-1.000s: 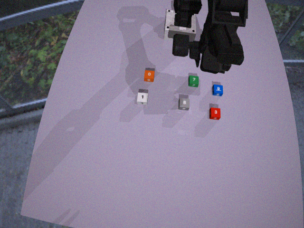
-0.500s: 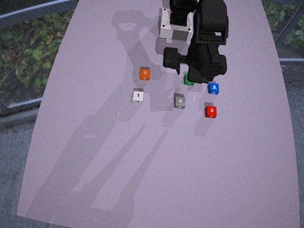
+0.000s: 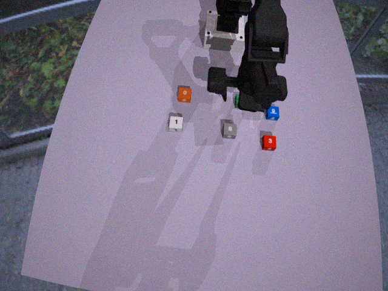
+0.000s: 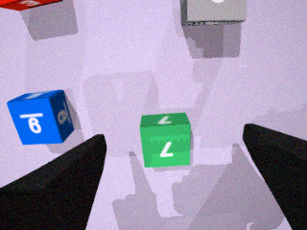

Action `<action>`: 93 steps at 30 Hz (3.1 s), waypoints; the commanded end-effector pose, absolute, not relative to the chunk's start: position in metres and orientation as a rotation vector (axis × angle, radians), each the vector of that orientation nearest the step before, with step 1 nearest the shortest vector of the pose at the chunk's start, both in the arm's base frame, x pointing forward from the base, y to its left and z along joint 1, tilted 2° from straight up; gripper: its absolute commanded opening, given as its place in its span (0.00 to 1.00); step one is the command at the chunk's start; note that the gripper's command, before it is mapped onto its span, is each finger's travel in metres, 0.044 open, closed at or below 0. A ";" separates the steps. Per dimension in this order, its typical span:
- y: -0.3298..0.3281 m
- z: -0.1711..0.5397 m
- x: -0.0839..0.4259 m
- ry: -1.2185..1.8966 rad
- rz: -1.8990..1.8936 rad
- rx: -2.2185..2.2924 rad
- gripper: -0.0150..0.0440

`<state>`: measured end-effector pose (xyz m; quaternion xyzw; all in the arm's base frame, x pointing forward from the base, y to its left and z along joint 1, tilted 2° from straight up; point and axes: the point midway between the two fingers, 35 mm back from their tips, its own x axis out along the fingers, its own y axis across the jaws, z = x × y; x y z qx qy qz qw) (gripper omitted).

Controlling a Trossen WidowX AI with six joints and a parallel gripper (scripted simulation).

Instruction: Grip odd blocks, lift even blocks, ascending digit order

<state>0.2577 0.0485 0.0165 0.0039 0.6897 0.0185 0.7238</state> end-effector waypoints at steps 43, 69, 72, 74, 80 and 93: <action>0.048 -0.005 0.255 1.534 0.038 0.006 0.46; 0.047 0.032 0.254 1.534 0.038 0.005 0.93; 0.047 0.042 0.255 1.534 0.038 0.005 0.84; 0.047 0.072 0.256 1.533 0.038 0.005 0.75; 0.045 0.113 0.251 1.533 0.038 0.005 0.49; 0.041 0.115 0.268 1.532 0.038 0.005 0.46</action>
